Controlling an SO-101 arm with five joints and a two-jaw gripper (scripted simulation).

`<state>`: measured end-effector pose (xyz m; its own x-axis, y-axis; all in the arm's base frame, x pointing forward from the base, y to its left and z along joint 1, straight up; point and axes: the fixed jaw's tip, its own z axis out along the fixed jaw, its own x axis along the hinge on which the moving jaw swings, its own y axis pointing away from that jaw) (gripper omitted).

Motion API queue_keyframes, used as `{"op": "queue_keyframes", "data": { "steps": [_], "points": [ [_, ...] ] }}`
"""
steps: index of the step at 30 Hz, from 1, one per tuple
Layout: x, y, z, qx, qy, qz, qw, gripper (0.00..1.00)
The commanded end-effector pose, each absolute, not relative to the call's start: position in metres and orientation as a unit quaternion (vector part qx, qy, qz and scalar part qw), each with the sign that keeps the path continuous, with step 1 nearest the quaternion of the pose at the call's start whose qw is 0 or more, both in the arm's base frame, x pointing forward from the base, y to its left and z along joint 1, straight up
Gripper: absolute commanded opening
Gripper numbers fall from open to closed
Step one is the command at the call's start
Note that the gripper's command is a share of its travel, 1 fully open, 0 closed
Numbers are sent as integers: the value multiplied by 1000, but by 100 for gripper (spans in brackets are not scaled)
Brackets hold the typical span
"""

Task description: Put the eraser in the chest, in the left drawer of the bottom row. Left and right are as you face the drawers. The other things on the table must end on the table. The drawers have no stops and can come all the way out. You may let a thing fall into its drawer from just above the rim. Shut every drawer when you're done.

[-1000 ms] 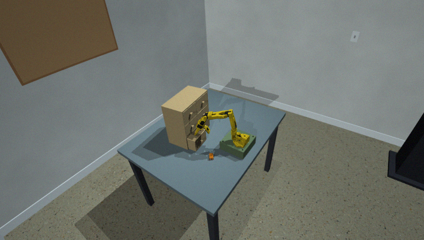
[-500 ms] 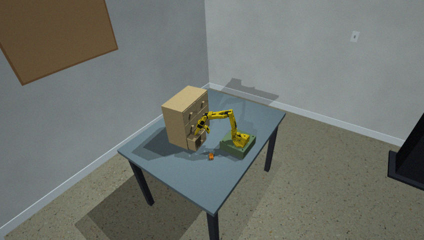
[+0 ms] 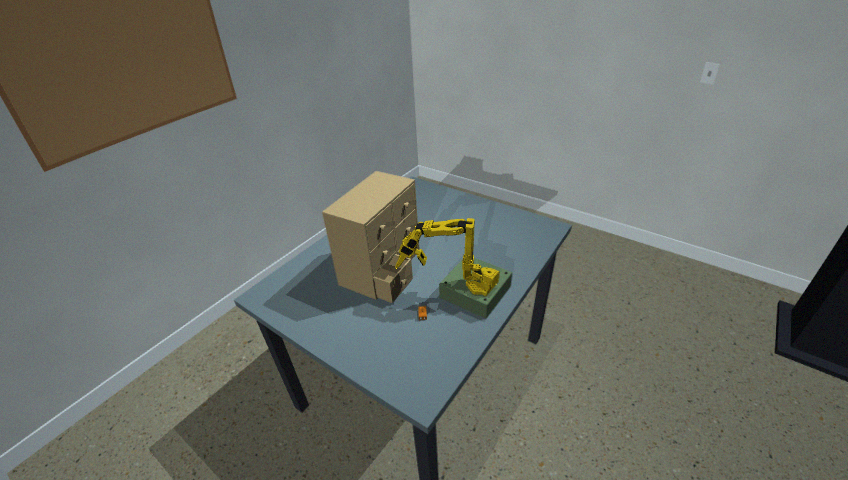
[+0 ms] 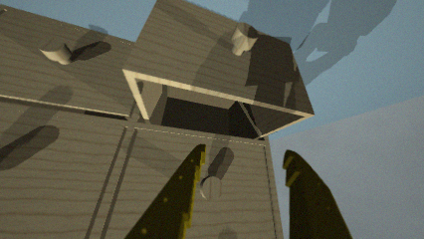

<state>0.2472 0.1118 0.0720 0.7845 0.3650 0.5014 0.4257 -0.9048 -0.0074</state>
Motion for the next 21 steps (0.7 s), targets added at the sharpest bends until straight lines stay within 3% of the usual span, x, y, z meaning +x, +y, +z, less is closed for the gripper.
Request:
{"op": "queue_keyframes", "data": {
  "steps": [1, 21],
  "points": [
    [235, 108, 74, -943, -208, -251, 63, 31],
    [214, 98, 74, -945, -196, -252, 67, 31]
  ]
}}
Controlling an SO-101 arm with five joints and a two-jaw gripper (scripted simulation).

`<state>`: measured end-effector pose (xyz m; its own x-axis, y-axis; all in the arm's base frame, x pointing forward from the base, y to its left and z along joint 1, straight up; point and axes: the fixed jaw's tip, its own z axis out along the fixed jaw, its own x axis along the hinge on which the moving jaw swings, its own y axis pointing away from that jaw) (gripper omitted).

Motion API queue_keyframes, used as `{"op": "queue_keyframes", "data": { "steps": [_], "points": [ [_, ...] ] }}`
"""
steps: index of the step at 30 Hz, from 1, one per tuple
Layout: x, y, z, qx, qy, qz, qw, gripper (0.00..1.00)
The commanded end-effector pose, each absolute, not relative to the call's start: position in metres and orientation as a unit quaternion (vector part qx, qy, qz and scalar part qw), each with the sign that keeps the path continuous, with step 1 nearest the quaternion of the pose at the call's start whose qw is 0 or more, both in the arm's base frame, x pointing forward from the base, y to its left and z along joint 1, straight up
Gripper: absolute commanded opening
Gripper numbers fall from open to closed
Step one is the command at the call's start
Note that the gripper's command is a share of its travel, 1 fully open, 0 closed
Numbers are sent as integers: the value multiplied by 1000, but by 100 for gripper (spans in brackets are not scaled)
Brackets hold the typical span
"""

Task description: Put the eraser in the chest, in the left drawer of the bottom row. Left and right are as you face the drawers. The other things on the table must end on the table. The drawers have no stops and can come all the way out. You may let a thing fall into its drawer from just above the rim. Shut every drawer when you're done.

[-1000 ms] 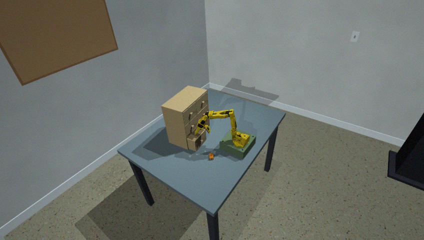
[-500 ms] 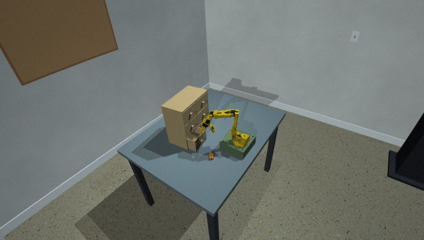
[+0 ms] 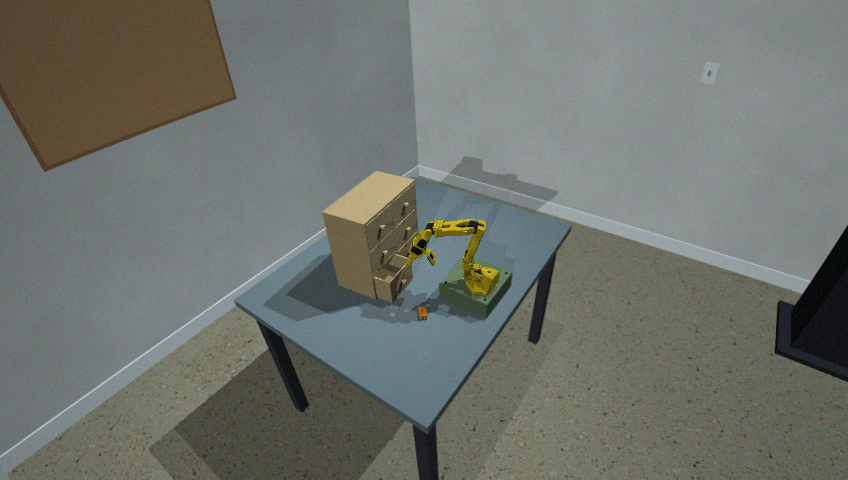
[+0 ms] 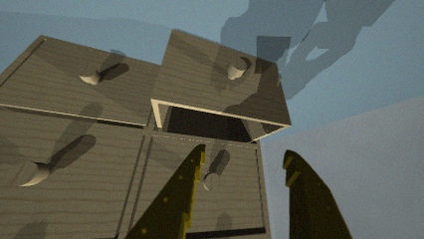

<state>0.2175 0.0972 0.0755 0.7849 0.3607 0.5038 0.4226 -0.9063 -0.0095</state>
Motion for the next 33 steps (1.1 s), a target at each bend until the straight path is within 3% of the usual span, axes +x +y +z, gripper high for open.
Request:
{"op": "queue_keyframes", "data": {
  "steps": [1, 33],
  "points": [
    [213, 98, 74, -947, -185, -253, 71, 31],
    [191, 103, 73, -946, 114, -244, 183, 30]
  ]
}}
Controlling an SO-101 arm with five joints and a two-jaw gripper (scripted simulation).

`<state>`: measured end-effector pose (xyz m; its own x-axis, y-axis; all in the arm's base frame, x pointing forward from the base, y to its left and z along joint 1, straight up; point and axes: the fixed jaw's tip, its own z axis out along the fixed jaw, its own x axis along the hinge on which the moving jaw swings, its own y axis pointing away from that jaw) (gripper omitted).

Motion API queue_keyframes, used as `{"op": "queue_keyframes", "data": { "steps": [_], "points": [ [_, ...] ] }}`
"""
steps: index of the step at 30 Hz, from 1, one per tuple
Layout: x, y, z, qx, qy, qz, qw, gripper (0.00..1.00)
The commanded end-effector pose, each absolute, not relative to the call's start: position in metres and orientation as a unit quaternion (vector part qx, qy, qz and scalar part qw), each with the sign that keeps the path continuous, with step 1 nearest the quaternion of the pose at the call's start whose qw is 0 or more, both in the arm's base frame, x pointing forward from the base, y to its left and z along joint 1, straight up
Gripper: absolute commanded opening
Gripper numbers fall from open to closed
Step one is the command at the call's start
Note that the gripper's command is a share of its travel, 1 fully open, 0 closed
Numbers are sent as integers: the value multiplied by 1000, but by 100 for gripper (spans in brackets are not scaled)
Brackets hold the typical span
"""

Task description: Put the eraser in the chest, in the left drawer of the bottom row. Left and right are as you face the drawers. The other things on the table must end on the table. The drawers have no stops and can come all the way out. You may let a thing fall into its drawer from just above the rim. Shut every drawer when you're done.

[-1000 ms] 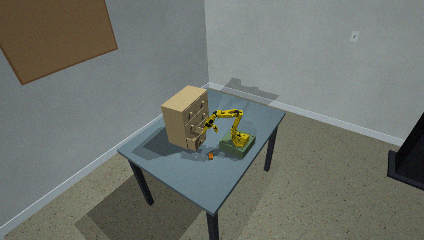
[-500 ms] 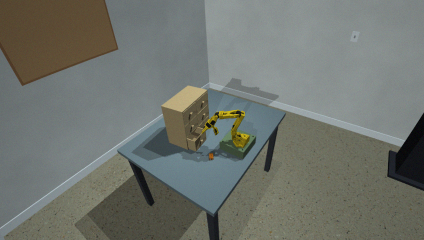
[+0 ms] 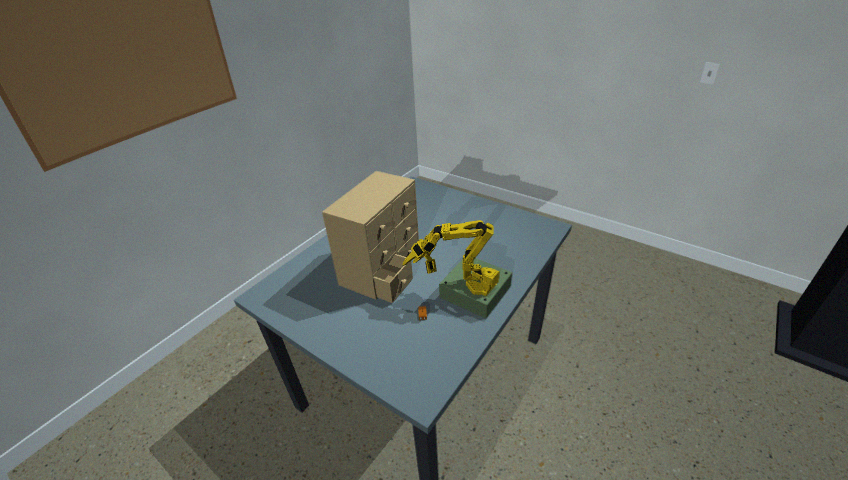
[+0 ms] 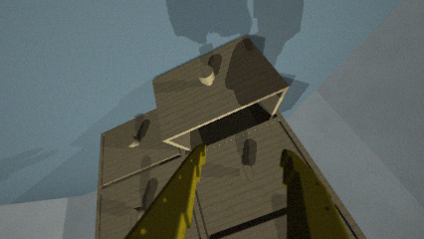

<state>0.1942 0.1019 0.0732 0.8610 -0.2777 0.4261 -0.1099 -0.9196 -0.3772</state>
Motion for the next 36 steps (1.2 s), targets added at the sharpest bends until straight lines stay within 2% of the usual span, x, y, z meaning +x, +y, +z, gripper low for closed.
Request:
{"op": "queue_keyframes", "data": {
  "steps": [1, 36],
  "points": [
    [191, 104, 73, -944, 125, -242, 187, 30],
    [169, 112, 67, -831, 431, -170, 308, 28]
  ]
}}
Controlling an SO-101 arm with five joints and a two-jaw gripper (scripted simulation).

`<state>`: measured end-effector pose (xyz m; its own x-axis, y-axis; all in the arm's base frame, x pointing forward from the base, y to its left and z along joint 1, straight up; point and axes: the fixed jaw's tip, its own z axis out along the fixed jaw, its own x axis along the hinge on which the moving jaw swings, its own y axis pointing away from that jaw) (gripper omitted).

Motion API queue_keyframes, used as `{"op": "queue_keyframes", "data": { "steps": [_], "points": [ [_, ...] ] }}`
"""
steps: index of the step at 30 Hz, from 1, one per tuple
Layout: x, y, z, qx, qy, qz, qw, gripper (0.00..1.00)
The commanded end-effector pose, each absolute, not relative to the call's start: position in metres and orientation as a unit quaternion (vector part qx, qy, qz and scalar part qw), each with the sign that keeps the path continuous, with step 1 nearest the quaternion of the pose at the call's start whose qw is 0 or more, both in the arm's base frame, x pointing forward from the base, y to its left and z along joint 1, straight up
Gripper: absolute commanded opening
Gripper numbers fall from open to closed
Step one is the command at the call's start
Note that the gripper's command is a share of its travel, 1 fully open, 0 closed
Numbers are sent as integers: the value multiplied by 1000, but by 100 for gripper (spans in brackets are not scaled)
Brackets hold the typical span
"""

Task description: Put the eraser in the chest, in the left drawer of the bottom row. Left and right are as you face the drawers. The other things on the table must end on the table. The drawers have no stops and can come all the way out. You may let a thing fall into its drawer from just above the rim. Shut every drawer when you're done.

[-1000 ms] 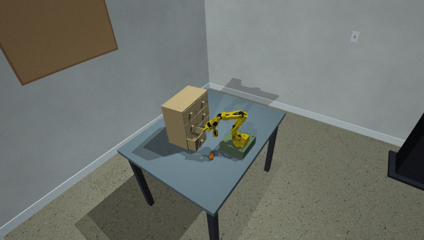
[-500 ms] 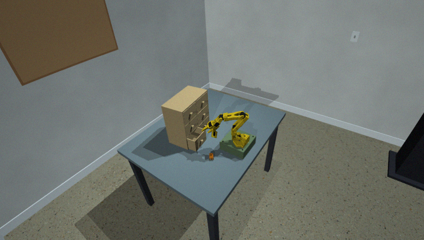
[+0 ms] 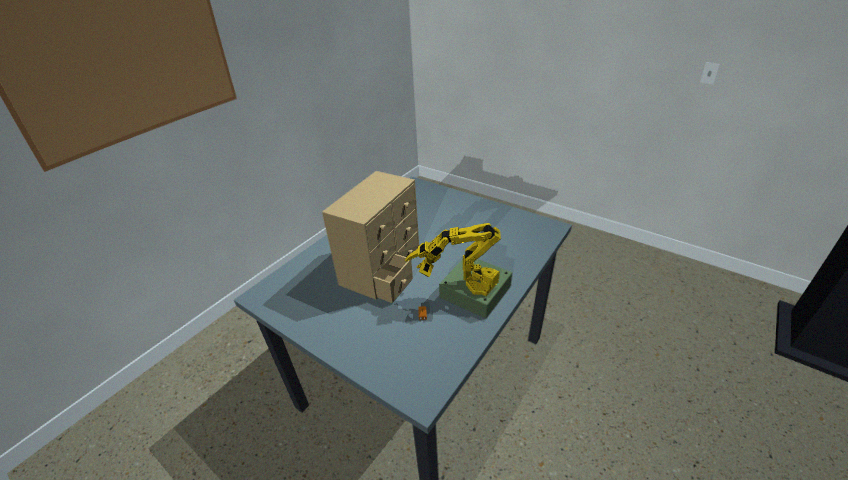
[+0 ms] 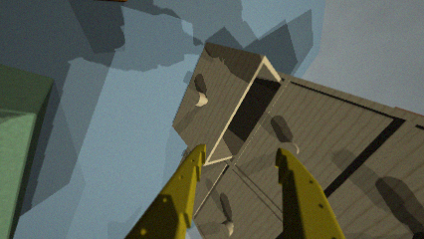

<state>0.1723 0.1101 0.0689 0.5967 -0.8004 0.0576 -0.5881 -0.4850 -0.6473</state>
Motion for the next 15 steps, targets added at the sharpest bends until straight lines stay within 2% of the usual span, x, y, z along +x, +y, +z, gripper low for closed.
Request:
{"op": "queue_keyframes", "data": {
  "steps": [1, 15],
  "points": [
    [168, 112, 67, -825, 440, -167, 312, 28],
    [161, 116, 64, -753, 543, -121, 351, 27]
  ]
}}
